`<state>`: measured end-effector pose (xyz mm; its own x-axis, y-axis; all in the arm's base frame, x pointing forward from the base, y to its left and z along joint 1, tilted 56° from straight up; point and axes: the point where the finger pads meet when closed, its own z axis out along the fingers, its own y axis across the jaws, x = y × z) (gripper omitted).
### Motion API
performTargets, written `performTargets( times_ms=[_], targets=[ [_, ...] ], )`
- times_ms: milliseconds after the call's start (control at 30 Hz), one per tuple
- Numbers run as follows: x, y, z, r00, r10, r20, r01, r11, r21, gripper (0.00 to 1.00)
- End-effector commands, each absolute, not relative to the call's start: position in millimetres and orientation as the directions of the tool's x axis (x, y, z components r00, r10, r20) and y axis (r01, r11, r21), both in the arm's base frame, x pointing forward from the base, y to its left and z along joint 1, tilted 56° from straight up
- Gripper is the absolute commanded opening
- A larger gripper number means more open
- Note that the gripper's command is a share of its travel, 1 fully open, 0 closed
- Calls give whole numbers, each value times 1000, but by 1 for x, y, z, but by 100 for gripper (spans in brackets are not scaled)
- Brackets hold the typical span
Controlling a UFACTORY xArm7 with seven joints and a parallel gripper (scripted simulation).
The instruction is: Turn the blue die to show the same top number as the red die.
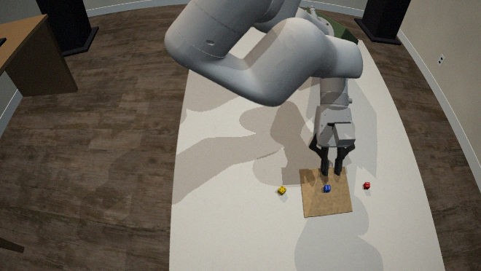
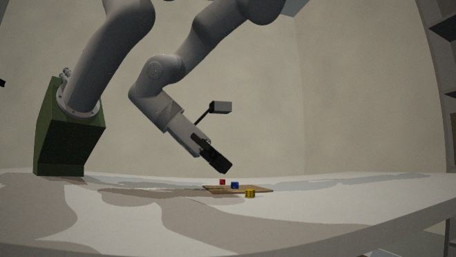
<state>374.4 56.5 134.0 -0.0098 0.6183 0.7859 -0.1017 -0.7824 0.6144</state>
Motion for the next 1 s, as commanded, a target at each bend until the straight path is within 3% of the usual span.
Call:
performTargets(
  times_ms=[0, 733, 967],
  targets=[
    [372, 59, 136, -11, 618, 786, -100, -783, 614, 31],
    [338, 87, 166, -7, 619, 785, -104, -781, 616, 31],
    [354, 73, 180, 184, 636, 749, -238, -711, 662, 31]
  ],
)
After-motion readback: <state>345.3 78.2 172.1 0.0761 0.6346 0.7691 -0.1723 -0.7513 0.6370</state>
